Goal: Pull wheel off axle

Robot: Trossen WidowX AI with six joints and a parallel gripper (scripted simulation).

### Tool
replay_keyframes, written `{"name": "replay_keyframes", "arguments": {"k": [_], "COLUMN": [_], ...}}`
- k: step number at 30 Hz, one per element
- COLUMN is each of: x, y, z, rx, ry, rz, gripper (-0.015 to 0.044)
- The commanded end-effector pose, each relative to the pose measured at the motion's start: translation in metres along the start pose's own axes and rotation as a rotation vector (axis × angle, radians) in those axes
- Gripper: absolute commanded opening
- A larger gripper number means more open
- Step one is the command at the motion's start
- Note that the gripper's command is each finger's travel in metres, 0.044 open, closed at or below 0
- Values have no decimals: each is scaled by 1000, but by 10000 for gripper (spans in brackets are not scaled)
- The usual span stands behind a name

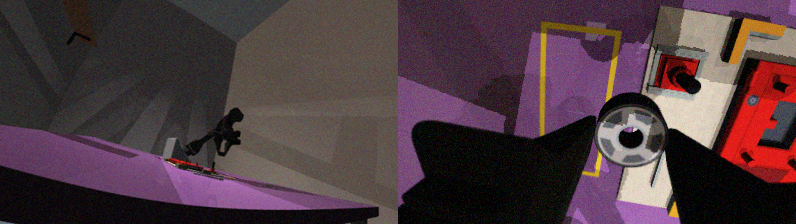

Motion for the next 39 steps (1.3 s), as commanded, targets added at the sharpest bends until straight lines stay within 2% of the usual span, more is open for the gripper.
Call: {"name": "replay_keyframes", "arguments": {"k": [1,11,17,27,39], "x": [1,0,4,28,87], "y": [8,27,29,28,28], "z": [18,61,64,64,65], "rx": [10,8,8,7,7], "ry": [-10,-12,-12,-12,-13], "rz": [8,11,11,11,10], "gripper": [0,0,0,0,0]}}
Point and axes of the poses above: the point midway between the two fingers, 35 mm back from their tips, its own x axis out along the fingers, its own z axis across the jaws, y = z × x, the point moved 1 cm from there along -x, back along the fingers, and after that the axes turned 12 degrees about -x, right-handed, at the moved point
